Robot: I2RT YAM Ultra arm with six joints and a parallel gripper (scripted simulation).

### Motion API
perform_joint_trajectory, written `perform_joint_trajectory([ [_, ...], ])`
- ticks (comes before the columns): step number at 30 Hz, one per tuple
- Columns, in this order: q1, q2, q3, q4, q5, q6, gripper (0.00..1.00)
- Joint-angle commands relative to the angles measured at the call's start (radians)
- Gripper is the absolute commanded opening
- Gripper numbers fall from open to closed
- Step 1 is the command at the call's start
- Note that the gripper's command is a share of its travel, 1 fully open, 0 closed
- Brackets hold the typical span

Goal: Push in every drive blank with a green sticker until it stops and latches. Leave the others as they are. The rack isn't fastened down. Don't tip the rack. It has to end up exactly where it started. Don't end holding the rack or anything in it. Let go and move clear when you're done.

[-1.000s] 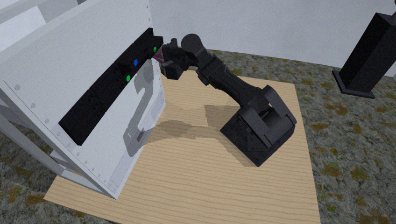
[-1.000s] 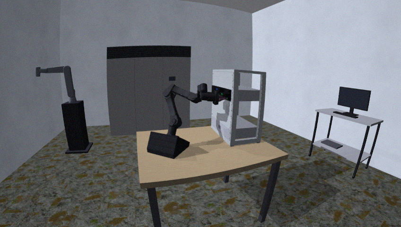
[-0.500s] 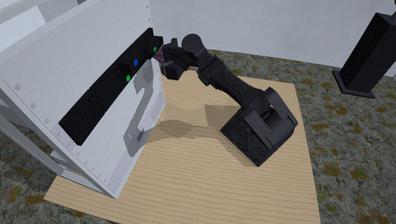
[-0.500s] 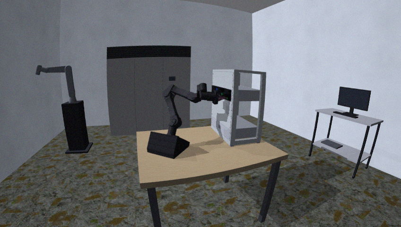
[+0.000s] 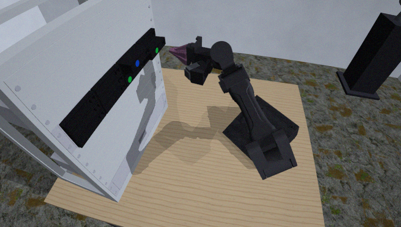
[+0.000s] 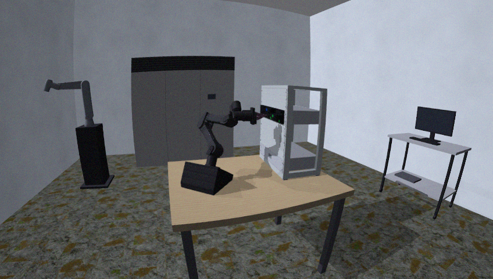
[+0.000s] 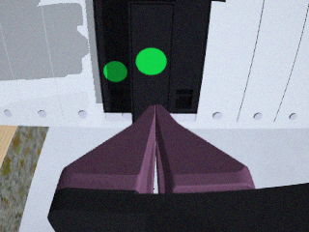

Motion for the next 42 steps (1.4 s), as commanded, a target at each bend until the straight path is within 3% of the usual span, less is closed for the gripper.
perform_joint_trajectory([
  [1,-0.057,-0.031,-0.023,0.052,-0.082,0.077,0.00],
  [9,-0.155,-0.009,-0.062,0.168,-0.172,0.183,0.00],
  [25,-0.161,-0.004,-0.041,0.223,-0.169,0.213,0.00],
  [27,-0.167,0.011,-0.070,0.235,-0.183,0.219,0.00],
  [33,-0.236,0.063,-0.109,0.374,-0.237,0.284,0.00],
  [40,-0.211,0.080,-0.069,0.412,-0.224,0.298,0.00],
  [42,-0.188,0.074,-0.060,0.360,-0.207,0.262,0.00],
])
